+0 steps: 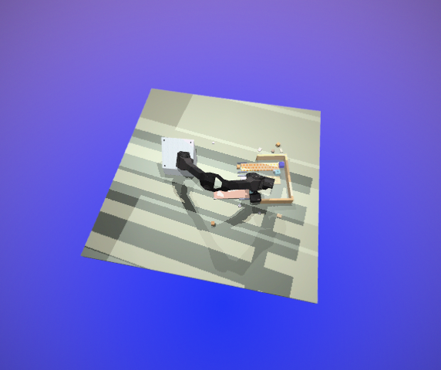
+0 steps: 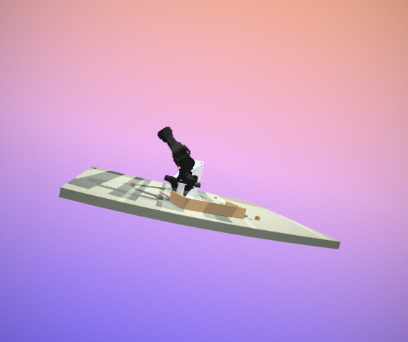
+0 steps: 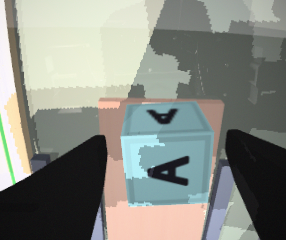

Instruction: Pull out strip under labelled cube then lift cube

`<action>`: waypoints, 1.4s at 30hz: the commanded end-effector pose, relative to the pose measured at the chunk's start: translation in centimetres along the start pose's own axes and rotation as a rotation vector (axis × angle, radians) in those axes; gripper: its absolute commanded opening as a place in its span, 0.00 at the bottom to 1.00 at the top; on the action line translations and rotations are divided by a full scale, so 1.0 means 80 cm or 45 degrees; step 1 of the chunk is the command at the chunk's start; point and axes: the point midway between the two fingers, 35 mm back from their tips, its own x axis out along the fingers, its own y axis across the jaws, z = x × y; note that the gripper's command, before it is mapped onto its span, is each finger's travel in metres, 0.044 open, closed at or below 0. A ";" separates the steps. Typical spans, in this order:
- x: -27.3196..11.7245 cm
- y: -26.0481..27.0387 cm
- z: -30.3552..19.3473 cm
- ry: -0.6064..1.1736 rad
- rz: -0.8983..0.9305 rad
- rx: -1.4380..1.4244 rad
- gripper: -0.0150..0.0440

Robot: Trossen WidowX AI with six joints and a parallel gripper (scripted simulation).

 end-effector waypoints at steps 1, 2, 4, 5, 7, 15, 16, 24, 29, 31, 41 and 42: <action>0.006 0.001 -0.001 0.003 0.004 -0.005 0.68; 0.006 0.001 -0.001 0.003 0.004 -0.005 0.68; 0.003 0.000 -0.001 0.002 0.000 0.000 0.59; 0.003 0.000 -0.001 0.002 0.000 0.000 0.54; 0.003 0.000 -0.001 0.002 0.000 0.000 0.52; 0.003 0.000 -0.001 0.002 0.000 0.000 0.40; 0.003 0.000 -0.001 0.002 0.000 0.000 0.35; -0.021 0.016 -0.025 0.003 0.005 -0.003 0.25; -0.037 0.027 -0.046 0.003 0.007 -0.006 0.25; -0.043 0.032 -0.054 0.004 0.007 -0.007 0.25; -0.051 0.048 -0.082 0.005 0.008 -0.009 0.25; -0.051 0.050 -0.086 0.005 0.009 -0.009 0.25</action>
